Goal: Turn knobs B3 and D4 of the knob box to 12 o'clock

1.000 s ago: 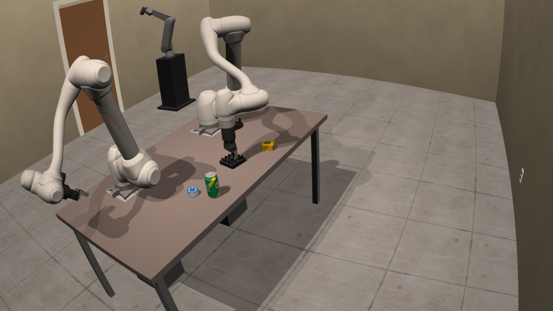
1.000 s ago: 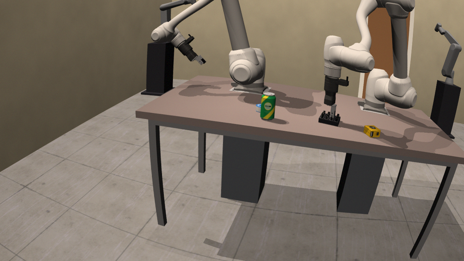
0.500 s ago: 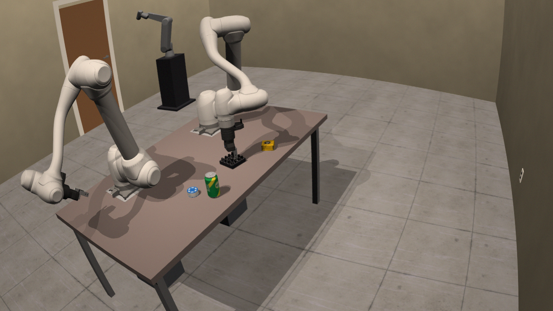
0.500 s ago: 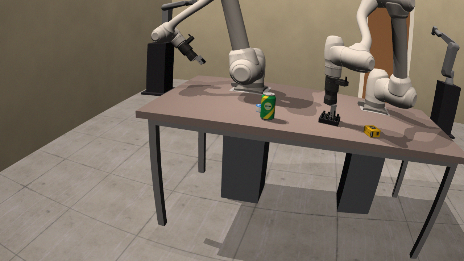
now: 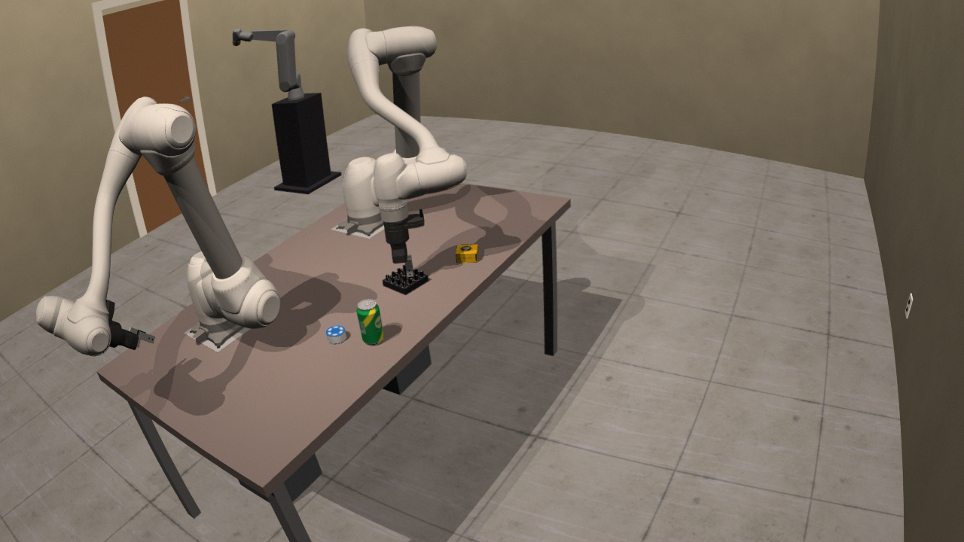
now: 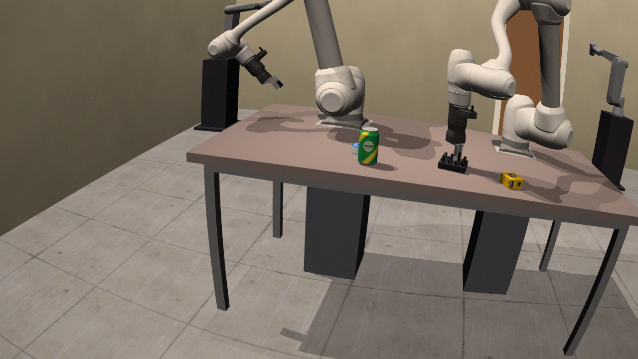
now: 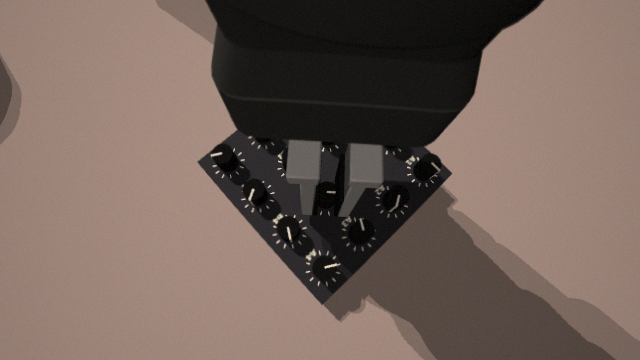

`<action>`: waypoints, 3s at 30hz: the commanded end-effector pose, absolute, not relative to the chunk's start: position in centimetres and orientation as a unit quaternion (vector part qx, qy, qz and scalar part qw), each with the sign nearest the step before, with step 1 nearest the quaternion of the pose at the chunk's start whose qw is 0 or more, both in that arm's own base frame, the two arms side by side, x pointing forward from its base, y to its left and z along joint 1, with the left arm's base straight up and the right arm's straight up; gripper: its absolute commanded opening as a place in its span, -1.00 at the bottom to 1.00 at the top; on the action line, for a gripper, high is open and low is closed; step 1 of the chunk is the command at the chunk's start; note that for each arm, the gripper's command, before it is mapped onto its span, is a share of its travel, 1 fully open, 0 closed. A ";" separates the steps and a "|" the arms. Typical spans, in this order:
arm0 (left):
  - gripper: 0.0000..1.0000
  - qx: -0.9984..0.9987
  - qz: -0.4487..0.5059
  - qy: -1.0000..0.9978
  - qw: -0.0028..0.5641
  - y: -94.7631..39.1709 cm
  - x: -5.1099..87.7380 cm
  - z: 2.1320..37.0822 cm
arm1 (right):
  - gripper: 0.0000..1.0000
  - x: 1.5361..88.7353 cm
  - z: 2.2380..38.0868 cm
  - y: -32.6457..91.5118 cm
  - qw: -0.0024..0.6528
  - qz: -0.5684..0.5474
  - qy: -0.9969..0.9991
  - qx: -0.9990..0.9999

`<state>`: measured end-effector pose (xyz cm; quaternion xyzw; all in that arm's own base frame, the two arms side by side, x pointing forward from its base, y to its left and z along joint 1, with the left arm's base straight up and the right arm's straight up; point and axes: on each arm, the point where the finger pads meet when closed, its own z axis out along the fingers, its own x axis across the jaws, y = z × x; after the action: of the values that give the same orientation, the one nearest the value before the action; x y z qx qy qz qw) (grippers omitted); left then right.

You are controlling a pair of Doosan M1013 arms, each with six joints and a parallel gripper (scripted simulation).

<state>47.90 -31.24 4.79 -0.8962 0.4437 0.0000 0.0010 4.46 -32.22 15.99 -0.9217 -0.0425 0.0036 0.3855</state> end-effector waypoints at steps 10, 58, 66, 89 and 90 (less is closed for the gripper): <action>-0.40 -0.813 -0.001 0.582 -0.001 -31.1 47.8 4.7 | 1.00 4.6 15.9 -32.2 0.383 -0.003 -0.043 -0.923; -0.40 -0.663 -0.002 0.749 0.000 -31.2 47.9 4.8 | 1.00 4.6 15.9 -32.2 0.383 -0.003 -0.043 -0.923; -0.07 -0.663 -0.001 0.749 0.000 -31.2 47.9 4.8 | 1.00 4.6 15.9 -32.2 0.383 -0.003 -0.043 -0.923; -0.07 -0.663 -0.002 0.749 0.000 -31.3 48.1 7.7 | 1.00 4.6 15.9 -32.2 0.383 -0.003 -0.043 -0.923; -0.07 -0.663 -0.002 0.749 0.000 -31.3 48.1 8.1 | 1.00 4.6 15.9 -32.2 0.383 -0.003 -0.043 -0.923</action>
<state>47.89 -31.32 6.61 -0.6624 0.7492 -0.0007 0.0004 4.46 -32.22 15.99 -0.9217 -0.0425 0.0036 0.3855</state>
